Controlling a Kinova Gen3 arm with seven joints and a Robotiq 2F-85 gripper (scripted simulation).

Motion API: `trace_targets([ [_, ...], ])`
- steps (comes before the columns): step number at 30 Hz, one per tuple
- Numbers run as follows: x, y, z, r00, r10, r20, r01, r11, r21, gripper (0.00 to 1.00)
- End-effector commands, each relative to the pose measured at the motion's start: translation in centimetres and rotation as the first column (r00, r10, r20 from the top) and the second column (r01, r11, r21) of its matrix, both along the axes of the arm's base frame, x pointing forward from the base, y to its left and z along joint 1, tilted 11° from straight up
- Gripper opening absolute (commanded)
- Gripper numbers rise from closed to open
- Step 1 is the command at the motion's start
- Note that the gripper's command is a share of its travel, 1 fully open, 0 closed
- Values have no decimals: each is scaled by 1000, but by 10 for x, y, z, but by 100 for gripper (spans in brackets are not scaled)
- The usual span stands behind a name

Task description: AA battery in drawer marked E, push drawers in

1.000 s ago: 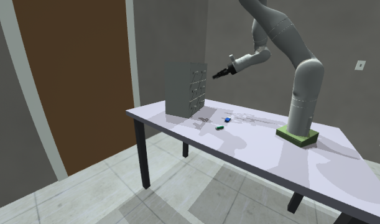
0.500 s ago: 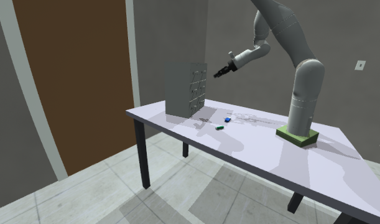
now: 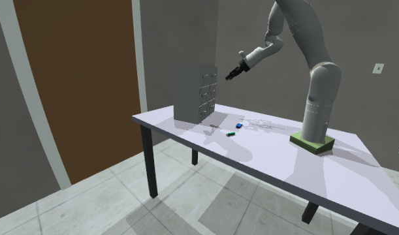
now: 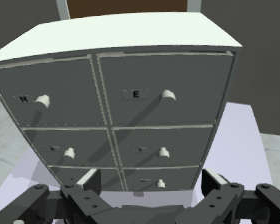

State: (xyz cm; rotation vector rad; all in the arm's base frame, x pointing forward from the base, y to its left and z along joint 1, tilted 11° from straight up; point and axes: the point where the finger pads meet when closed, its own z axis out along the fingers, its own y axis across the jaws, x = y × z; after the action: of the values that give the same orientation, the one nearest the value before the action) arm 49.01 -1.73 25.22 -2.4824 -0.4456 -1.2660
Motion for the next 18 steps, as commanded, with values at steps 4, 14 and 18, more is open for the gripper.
trace_targets([
  [4,0,3,11,1000,16,-15,-16,1000,-16,100],
  [14,-3,0,15,998,22,-66,-25,999,-38,100],
  [18,-5,-1,17,996,24,-90,-29,998,-50,100],
])
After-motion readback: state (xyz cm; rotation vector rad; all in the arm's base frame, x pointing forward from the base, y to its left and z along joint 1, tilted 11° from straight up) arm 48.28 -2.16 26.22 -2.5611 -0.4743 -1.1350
